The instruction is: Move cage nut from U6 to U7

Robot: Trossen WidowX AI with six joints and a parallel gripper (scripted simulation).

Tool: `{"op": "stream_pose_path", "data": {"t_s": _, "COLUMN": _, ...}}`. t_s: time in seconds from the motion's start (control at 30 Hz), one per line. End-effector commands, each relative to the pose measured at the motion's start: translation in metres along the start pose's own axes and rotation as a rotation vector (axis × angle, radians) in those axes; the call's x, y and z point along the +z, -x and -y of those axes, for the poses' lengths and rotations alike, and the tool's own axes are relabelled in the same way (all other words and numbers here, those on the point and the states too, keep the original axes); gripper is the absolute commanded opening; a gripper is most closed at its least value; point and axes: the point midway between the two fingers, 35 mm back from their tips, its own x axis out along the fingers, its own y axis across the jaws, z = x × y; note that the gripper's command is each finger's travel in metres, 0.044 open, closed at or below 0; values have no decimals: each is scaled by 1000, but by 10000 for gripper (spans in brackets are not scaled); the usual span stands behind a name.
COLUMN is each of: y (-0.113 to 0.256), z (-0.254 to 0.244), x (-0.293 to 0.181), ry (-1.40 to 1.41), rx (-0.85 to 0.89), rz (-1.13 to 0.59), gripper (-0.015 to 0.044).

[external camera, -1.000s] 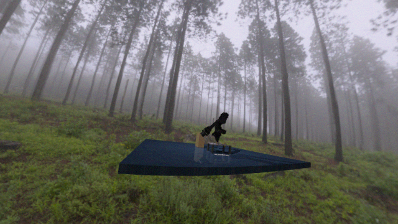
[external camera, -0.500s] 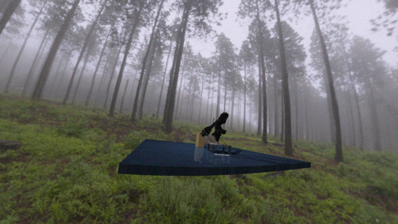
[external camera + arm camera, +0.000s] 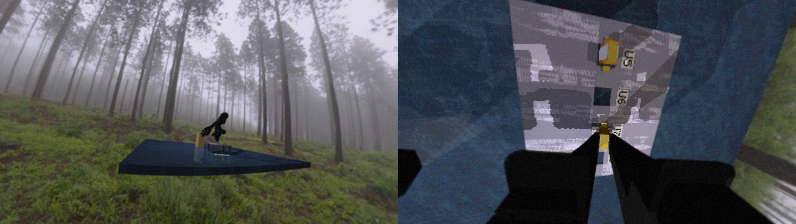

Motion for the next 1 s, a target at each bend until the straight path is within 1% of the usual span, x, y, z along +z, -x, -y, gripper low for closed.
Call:
{"op": "stream_pose_path", "data": {"t_s": 0.0, "y": 0, "z": 0, "x": 0, "ry": -3, "rx": -3, "rz": 2, "gripper": 25}}
{"op": "stream_pose_path", "data": {"t_s": 0.97, "y": -1, "z": -2, "x": 0, "ry": -4, "rx": -36, "rz": 2, "gripper": 25}}
